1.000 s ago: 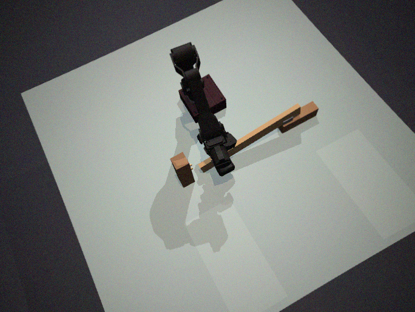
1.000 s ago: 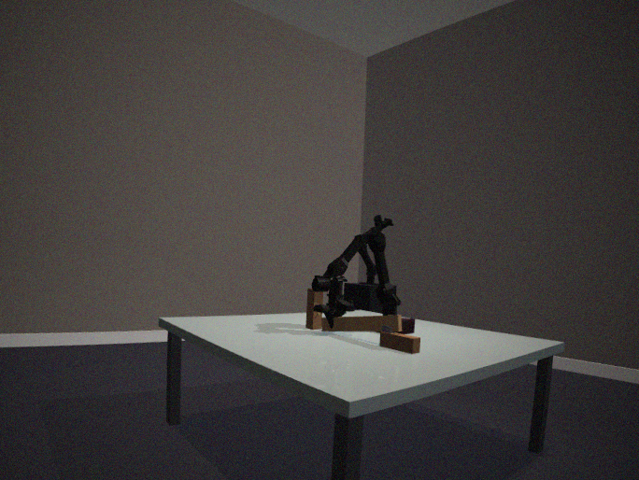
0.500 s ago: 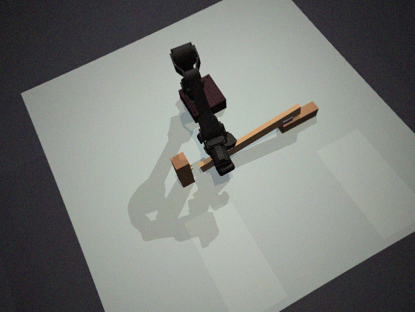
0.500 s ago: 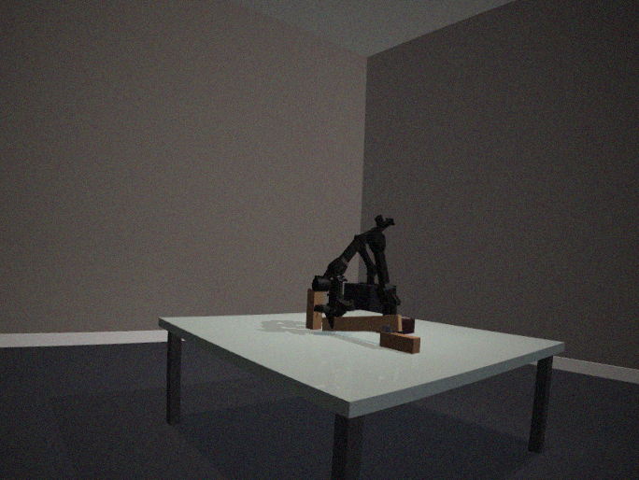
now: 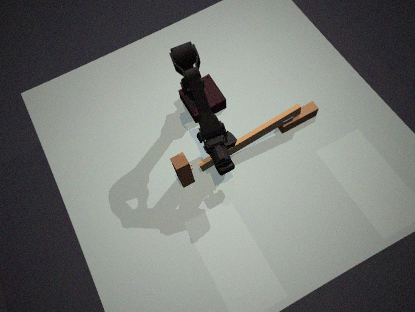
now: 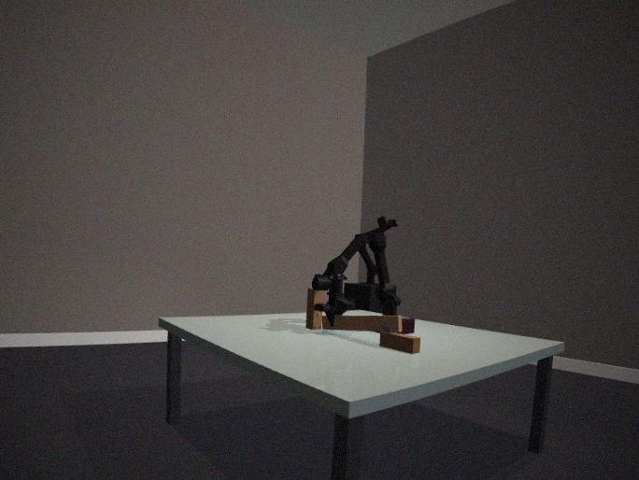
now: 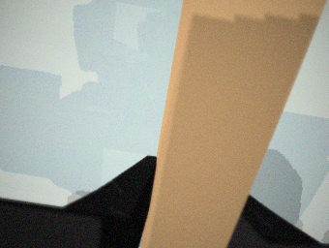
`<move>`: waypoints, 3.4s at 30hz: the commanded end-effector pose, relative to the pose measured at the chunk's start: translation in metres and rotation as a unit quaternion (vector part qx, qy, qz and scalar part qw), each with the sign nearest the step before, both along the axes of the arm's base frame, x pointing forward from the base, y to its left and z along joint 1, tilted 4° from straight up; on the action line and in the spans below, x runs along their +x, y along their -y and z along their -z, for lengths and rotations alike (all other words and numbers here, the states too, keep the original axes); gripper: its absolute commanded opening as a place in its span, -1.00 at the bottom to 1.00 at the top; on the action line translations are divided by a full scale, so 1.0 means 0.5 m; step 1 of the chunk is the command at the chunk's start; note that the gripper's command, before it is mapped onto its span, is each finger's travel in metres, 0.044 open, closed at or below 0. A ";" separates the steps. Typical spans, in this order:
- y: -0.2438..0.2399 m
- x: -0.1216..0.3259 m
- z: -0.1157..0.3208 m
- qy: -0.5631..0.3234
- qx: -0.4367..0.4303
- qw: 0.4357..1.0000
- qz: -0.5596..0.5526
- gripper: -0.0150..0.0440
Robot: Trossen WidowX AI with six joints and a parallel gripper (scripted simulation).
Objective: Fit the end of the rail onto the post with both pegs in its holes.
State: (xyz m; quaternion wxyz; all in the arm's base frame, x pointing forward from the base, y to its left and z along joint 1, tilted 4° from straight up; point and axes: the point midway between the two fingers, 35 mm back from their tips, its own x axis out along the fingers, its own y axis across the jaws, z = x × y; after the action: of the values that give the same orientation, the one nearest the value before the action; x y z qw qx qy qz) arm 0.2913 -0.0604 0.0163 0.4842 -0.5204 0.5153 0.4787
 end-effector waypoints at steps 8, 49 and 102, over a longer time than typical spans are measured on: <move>-0.002 0.007 -0.019 0.007 0.001 1.000 0.000 -0.49; -0.005 0.008 -0.060 0.007 0.001 1.000 0.000 -0.49; -0.006 0.005 -0.081 0.007 0.002 1.000 0.000 -0.49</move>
State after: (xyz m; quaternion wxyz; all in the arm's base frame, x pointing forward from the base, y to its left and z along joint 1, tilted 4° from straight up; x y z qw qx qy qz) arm 0.2938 -0.0577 0.0564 0.4863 -0.5226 0.5123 0.4774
